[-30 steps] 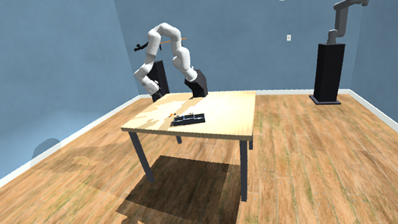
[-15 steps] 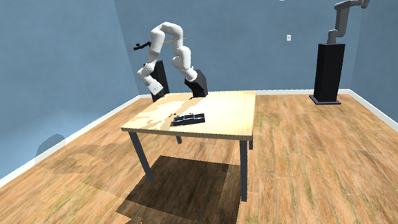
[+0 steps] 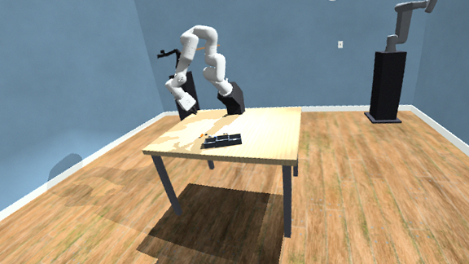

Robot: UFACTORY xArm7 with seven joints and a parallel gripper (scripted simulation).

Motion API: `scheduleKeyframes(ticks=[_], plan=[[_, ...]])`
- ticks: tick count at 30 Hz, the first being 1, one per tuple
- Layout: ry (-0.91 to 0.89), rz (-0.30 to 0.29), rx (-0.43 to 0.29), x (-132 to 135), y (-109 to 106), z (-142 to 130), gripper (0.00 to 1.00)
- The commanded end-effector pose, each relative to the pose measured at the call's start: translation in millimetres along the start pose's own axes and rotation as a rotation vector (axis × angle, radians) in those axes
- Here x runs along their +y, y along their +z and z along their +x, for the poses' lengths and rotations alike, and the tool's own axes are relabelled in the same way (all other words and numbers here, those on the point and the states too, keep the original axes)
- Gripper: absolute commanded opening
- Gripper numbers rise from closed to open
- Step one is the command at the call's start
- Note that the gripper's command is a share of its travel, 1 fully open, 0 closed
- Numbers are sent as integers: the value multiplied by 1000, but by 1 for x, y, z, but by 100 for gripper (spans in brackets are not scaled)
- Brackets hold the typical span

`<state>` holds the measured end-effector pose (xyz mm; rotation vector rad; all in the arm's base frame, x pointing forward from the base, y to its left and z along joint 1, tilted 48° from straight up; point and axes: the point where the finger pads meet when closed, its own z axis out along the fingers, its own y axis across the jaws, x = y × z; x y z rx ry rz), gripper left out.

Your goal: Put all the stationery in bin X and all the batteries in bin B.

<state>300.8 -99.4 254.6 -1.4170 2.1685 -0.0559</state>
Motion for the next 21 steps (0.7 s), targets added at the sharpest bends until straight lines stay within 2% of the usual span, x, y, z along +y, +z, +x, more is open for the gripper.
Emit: scheduleKeyframes(ticks=[1,3,4,6,21], plan=[[-156,16,21,8,2,-13,7],[-156,16,21,8,2,-13,7],[-228,22,31,8,2,-13,7],[-268,23,39,14,4,-22,7],[-606,48,96,26,8,-37,7]])
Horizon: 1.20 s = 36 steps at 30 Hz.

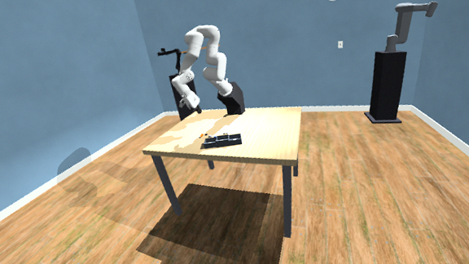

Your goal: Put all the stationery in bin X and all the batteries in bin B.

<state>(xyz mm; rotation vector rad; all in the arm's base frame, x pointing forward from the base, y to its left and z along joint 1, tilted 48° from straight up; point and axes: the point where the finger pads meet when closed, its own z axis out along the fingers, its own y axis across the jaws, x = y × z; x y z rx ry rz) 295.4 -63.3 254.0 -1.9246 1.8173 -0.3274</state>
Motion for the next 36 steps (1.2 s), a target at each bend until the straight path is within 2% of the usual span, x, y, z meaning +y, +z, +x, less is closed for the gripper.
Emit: scheduleKeyframes(ticks=[1,14,16,17,18,24,31,33,36], plan=[[-154,19,28,1,0,-11,7],[-460,36,92,5,3,-28,7],[-460,36,92,5,3,-28,7],[-531,42,107,4,3,-28,7],[-550,42,113,6,4,-35,7],[-688,51,146,6,4,-35,7],[-854,58,192,7,6,-48,7],[-854,58,192,7,6,-48,7],[-963,63,223,7,6,-48,7]])
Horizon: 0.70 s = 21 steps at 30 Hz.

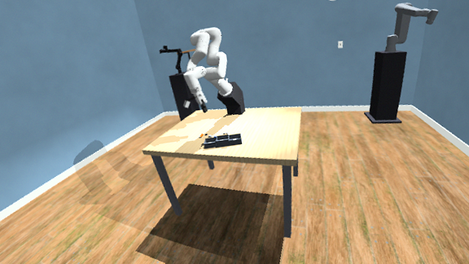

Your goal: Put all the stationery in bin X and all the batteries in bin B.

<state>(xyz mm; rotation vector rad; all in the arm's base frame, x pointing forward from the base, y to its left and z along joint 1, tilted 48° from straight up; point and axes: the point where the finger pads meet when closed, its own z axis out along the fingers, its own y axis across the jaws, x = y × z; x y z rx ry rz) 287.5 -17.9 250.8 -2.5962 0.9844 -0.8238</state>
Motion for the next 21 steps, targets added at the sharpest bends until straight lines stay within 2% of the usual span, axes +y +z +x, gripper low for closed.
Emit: scheduleKeyframes(ticks=[1,12,14,15,21], plan=[[-151,12,45,-2,-1,-2,7],[-411,8,124,-10,-1,-9,7],[-411,8,124,-10,-1,-9,7],[-479,6,146,-14,-1,-11,7],[-610,-1,190,-18,0,-13,7]])
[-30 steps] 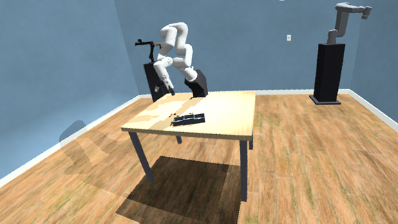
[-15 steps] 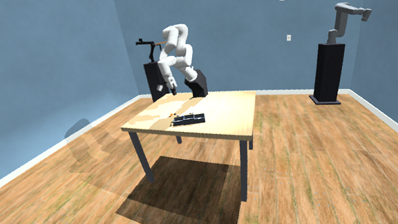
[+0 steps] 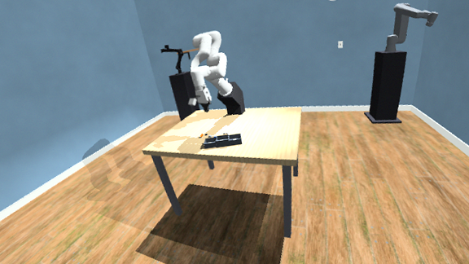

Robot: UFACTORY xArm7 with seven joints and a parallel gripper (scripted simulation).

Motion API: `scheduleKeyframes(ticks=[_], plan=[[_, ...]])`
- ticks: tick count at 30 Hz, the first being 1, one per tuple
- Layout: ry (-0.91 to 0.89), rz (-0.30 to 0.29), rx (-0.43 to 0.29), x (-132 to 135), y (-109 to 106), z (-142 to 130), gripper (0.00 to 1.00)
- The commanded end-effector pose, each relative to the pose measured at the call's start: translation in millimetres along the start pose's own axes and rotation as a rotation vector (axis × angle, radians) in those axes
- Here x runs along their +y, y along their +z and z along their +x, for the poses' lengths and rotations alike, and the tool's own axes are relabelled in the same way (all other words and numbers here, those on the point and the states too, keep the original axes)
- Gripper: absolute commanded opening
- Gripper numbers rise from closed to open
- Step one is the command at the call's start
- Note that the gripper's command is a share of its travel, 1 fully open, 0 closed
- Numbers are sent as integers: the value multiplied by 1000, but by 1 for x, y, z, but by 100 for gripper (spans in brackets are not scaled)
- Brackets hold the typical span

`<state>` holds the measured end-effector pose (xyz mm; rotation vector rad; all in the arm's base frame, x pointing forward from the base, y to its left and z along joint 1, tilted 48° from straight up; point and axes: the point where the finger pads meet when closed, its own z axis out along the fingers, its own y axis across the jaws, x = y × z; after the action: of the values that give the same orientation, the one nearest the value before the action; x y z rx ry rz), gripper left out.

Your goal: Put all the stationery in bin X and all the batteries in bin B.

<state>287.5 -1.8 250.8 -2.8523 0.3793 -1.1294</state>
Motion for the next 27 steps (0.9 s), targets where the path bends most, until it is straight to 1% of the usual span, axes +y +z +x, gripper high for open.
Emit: scheduleKeyframes(ticks=[1,6,16,19,23,25,27], plan=[[-148,-3,54,-6,-1,1,7],[-260,-8,92,-6,-1,1,7],[-260,-8,92,-6,-1,1,7],[-410,-15,92,-17,15,17,7],[-487,-18,96,-31,35,38,7],[-534,-20,95,-34,38,41,7],[-534,-20,95,-34,38,41,7]])
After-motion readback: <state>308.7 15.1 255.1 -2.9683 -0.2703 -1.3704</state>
